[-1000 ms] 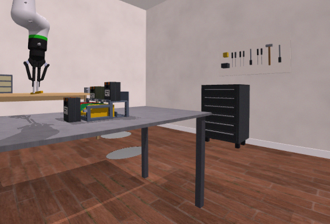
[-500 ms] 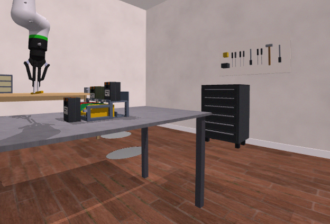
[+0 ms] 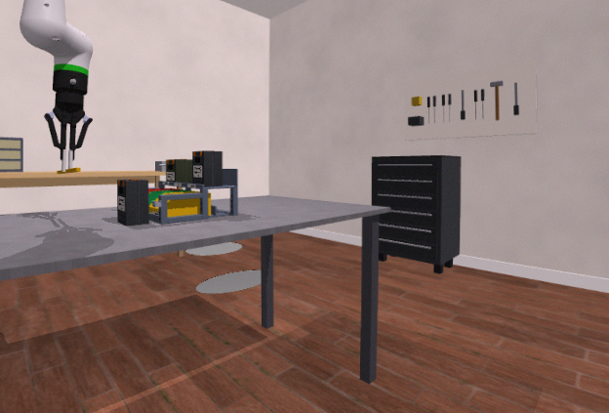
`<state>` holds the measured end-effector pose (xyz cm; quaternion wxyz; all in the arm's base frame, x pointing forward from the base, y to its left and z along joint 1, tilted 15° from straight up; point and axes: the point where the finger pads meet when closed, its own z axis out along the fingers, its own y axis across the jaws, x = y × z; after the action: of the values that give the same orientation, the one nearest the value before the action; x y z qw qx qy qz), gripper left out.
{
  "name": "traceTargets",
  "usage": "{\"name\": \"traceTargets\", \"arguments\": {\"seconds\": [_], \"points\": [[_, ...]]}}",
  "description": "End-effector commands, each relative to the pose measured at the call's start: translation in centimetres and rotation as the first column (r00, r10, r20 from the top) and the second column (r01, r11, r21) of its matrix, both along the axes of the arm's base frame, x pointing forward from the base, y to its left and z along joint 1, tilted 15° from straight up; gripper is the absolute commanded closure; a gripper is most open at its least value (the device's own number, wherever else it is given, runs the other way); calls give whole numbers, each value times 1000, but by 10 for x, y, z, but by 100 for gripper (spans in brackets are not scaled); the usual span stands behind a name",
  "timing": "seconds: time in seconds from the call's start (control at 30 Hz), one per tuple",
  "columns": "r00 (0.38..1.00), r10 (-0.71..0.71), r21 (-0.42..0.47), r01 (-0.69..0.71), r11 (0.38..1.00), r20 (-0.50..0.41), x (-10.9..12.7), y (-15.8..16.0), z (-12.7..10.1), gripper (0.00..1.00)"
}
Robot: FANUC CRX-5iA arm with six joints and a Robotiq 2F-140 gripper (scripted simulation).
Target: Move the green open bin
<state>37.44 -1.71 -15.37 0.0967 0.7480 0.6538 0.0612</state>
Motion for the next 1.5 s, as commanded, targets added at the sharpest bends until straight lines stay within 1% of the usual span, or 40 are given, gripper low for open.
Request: {"name": "traceTargets", "arguments": {"seconds": [0.0,0.07,0.47,0.5,0.63,1.03,1.07,1.2,1.47], "points": [[1000,5,16,-5,1000,22,0,0,0,100],[999,8,27,-9,1000,36,1,0,0,100],[999,8,27,-9,1000,36,1,0,0,100],[1000,2,6,-2,1000,7,1,0,0,100],[999,8,27,-9,1000,36,1,0,0,100],[999,8,27,-9,1000,36,1,0,0,100],[1000,2,6,-2,1000,7,1,0,0,100],[999,8,27,-9,1000,36,1,0,0,100],[999,8,27,-9,1000,36,1,0,0,100]]}}
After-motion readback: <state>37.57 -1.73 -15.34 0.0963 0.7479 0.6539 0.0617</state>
